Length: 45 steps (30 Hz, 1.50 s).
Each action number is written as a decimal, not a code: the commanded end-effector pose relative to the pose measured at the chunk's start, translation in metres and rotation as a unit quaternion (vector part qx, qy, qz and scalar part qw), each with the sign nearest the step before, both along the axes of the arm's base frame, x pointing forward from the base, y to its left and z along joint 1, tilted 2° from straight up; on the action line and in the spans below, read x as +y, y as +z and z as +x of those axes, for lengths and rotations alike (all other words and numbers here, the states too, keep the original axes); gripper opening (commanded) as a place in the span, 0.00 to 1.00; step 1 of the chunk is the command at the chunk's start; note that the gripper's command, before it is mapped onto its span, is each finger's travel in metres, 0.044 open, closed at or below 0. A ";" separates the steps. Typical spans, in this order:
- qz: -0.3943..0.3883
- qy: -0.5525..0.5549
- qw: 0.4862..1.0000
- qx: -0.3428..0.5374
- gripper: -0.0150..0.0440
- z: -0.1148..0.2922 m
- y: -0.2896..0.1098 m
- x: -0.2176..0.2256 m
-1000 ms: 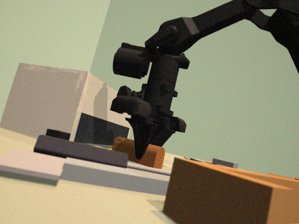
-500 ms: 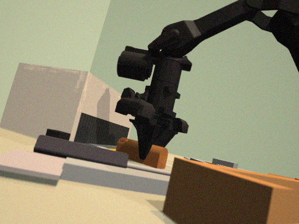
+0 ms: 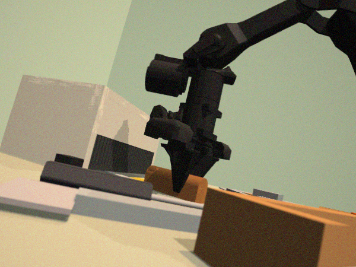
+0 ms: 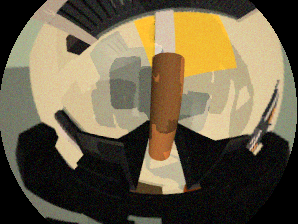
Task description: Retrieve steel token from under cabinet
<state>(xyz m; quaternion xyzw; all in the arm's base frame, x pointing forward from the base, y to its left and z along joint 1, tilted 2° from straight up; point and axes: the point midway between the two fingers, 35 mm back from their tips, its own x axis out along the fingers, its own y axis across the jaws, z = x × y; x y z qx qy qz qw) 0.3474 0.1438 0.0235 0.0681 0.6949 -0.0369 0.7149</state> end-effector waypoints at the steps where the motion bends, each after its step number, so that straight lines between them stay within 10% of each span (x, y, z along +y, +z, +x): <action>1: 0.000 -0.002 1.000 0.002 0.25 -0.006 -0.001 0.001; 45: 0.000 -0.002 1.000 0.004 0.25 -0.059 -0.003 0.011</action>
